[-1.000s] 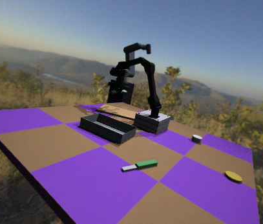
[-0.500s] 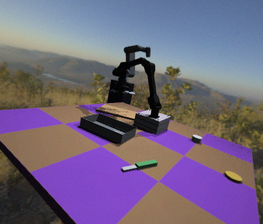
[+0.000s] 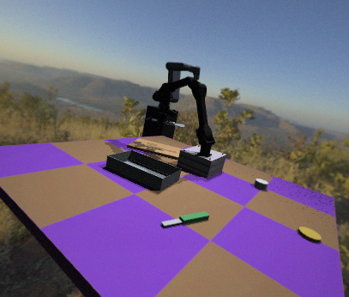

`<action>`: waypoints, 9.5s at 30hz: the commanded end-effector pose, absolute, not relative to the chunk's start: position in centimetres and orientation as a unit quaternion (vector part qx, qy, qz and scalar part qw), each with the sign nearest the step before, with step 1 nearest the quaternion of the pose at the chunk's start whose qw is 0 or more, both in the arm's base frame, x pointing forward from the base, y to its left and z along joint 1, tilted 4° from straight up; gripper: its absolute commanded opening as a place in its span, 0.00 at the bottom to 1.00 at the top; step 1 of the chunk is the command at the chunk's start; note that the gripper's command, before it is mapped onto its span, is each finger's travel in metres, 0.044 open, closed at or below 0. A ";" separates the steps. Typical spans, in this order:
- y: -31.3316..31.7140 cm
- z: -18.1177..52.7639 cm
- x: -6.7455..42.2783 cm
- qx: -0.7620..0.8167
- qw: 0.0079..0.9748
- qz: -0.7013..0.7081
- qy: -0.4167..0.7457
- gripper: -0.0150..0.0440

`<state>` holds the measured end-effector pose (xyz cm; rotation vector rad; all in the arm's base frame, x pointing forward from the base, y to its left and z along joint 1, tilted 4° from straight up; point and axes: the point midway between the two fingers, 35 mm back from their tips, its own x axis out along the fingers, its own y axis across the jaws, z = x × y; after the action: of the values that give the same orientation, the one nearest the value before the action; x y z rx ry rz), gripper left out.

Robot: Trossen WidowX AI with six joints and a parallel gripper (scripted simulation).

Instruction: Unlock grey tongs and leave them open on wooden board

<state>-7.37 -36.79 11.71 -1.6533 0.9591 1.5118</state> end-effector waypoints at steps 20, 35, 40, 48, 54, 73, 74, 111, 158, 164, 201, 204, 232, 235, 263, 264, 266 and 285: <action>-37.7 11.2 -8.3 -0.648 0.369 0.500 0.441 0.00; -38.8 10.9 -9.3 -0.712 0.314 0.373 0.505 0.00; -38.8 11.2 -9.6 -0.732 0.288 0.333 0.520 0.00; -38.5 11.8 -10.0 -0.759 0.242 0.272 0.539 0.00; -37.9 12.4 -10.1 -0.778 0.204 0.231 0.548 0.00; -34.0 14.4 -9.4 -0.823 0.075 0.129 0.548 0.00; -33.8 14.5 -9.3 -0.824 0.070 0.126 0.547 0.00; -33.6 14.6 -9.3 -0.826 0.065 0.124 0.547 0.00; -39.0 11.2 -9.5 -0.726 0.294 0.347 0.515 0.00; -38.8 11.0 -9.1 -0.706 0.320 0.389 0.498 0.00; -36.9 11.4 -7.9 -0.616 0.382 0.557 0.404 0.00; -37.0 10.9 -7.9 -0.616 0.382 0.557 0.404 0.00; -37.7 6.3 -7.7 -0.617 0.382 0.557 0.404 0.00; -37.7 5.8 -7.7 -0.617 0.382 0.557 0.404 0.00; -37.7 1.3 -7.3 -0.617 0.382 0.557 0.404 0.00; -37.7 1.1 -7.3 -0.617 0.382 0.557 0.404 0.00; -37.6 0.8 -7.3 -0.617 0.382 0.557 0.404 0.00; -37.6 0.6 -7.2 -0.619 0.382 0.557 0.402 0.53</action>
<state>-7.20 -37.58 0.55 -1.5780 1.0242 1.4197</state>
